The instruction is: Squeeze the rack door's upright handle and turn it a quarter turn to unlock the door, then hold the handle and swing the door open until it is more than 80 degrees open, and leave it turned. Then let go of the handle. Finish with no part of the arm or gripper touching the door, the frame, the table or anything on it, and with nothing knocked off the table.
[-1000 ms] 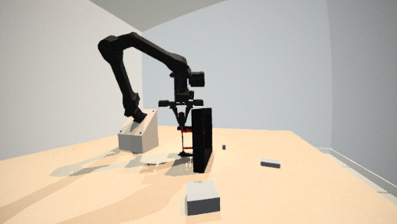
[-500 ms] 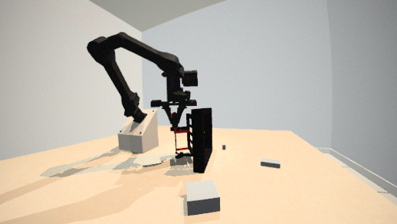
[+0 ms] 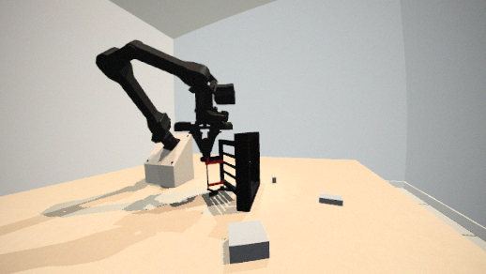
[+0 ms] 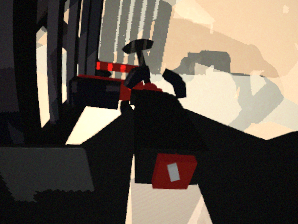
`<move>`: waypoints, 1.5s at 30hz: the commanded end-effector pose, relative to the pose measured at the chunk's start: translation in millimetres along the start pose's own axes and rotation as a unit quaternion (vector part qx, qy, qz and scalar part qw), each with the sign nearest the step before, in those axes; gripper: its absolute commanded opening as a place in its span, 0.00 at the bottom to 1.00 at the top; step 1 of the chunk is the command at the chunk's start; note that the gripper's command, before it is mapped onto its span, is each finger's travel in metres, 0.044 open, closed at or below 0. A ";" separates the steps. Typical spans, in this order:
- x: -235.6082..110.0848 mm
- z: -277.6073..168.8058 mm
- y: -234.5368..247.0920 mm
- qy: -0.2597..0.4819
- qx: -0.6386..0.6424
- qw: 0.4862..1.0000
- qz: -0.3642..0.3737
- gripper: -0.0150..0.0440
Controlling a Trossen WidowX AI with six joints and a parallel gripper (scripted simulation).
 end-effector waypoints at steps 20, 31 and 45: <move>-0.3 24.4 -32.9 -0.004 -0.164 0.986 -0.001 0.29; -0.5 39.0 -45.9 -0.004 -0.235 0.972 -0.001 0.29; -0.9 59.9 -58.9 -0.005 -0.322 0.947 -0.002 0.29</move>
Point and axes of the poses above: the point midway between the two fingers, 35 mm back from their tips, its own x axis out along the fingers, its own y axis across the jaws, z = x × y, the point moved 4 cm from there along -x, back along the fingers, and after that the axes turned 14 degrees about x, right-handed, at the moved point
